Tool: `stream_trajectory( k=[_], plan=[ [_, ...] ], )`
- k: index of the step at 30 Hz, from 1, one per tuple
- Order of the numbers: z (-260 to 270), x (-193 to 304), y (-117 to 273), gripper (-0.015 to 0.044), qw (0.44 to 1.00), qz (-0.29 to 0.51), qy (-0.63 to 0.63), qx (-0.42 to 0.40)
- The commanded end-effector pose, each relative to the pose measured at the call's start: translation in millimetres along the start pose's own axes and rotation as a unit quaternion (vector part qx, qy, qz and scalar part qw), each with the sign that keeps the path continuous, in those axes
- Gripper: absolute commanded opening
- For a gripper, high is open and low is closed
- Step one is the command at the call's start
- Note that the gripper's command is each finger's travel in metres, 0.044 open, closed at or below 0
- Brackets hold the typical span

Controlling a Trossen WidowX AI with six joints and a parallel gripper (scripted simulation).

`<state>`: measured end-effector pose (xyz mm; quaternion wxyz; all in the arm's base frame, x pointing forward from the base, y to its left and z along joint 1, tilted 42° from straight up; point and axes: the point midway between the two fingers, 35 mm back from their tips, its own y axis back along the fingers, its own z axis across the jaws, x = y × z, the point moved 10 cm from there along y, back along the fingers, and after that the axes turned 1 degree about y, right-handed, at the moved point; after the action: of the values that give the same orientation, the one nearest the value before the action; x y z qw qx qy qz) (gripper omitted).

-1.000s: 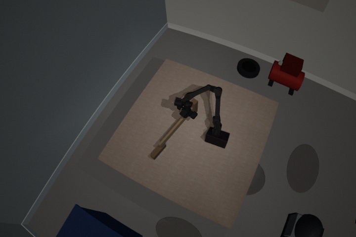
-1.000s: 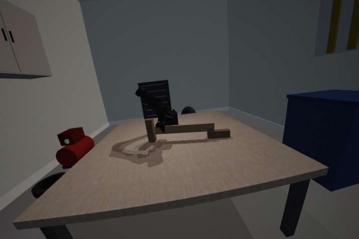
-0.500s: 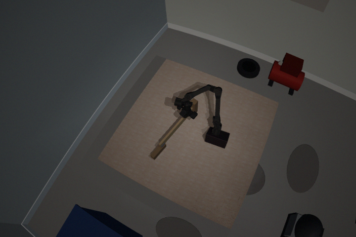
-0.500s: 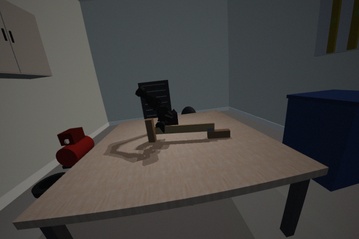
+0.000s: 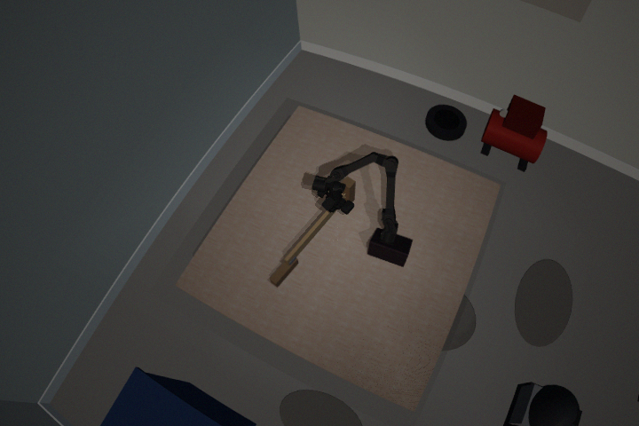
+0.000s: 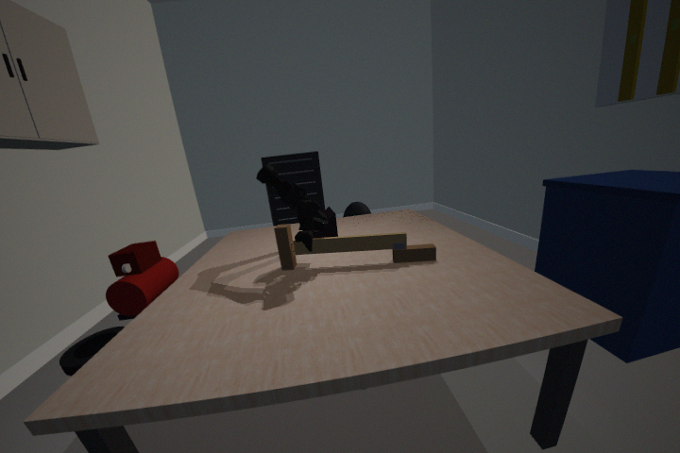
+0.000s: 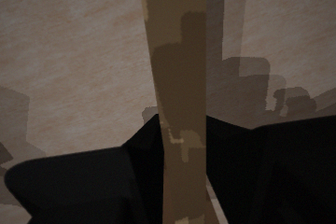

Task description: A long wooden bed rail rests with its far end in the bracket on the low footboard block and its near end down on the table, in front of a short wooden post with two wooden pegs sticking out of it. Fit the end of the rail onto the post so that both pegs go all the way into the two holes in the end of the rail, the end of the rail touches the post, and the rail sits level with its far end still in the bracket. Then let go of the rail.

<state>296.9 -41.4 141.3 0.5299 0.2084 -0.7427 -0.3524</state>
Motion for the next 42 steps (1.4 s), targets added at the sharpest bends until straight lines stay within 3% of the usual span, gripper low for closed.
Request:
stream_trajectory(
  k=[1, 42],
  plan=[
    [0.0, -1.4, 0.0, 0.0000, 1.000, 0.002, -0.001, 0.004],
    [1.4, 6.9, 2.0, 0.0000, 1.000, 0.003, -0.001, 0.004]
  ],
)
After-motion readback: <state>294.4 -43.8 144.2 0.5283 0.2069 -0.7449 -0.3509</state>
